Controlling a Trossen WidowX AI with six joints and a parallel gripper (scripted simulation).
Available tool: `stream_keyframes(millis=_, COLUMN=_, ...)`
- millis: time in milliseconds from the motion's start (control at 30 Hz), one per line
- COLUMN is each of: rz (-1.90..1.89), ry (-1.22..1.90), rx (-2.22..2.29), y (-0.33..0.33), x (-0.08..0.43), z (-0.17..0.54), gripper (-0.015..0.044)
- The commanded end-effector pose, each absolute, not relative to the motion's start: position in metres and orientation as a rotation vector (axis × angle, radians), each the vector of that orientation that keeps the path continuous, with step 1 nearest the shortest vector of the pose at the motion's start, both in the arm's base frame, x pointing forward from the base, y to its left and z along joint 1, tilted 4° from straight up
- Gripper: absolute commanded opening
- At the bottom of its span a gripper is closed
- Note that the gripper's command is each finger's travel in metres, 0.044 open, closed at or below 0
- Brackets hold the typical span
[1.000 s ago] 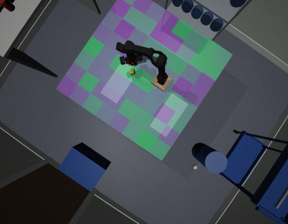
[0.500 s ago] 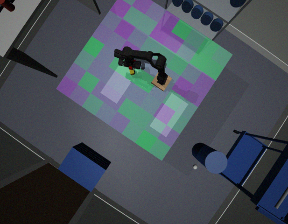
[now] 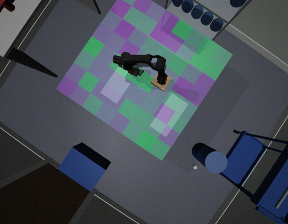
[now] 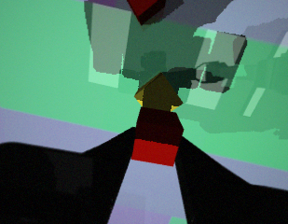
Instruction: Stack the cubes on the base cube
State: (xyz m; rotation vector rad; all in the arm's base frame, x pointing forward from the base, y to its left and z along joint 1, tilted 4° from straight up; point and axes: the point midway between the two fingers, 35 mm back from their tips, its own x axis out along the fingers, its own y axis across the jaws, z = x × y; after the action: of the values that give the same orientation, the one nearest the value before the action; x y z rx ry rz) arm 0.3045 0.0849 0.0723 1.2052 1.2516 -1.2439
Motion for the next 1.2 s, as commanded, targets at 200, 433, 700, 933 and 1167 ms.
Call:
stream_keyframes(millis=200, rz=-1.262, ry=1.242, rx=1.226, y=0.087, x=0.303, z=0.072, gripper=0.0105)
stream_keyframes(millis=433, rz=-1.263, ry=1.242, rx=1.227, y=0.087, x=0.303, z=0.064, gripper=0.0105)
stream_keyframes(millis=700, rz=-1.265, ry=1.24, rx=1.229, y=0.087, x=0.302, z=0.048, gripper=0.0105)
stream_keyframes(millis=933, rz=-1.265, ry=1.24, rx=1.229, y=0.087, x=0.302, z=0.046, gripper=0.0105)
stream_keyframes(millis=1167, rz=-1.264, ry=1.241, rx=1.228, y=0.087, x=0.302, z=0.046, gripper=0.0105)
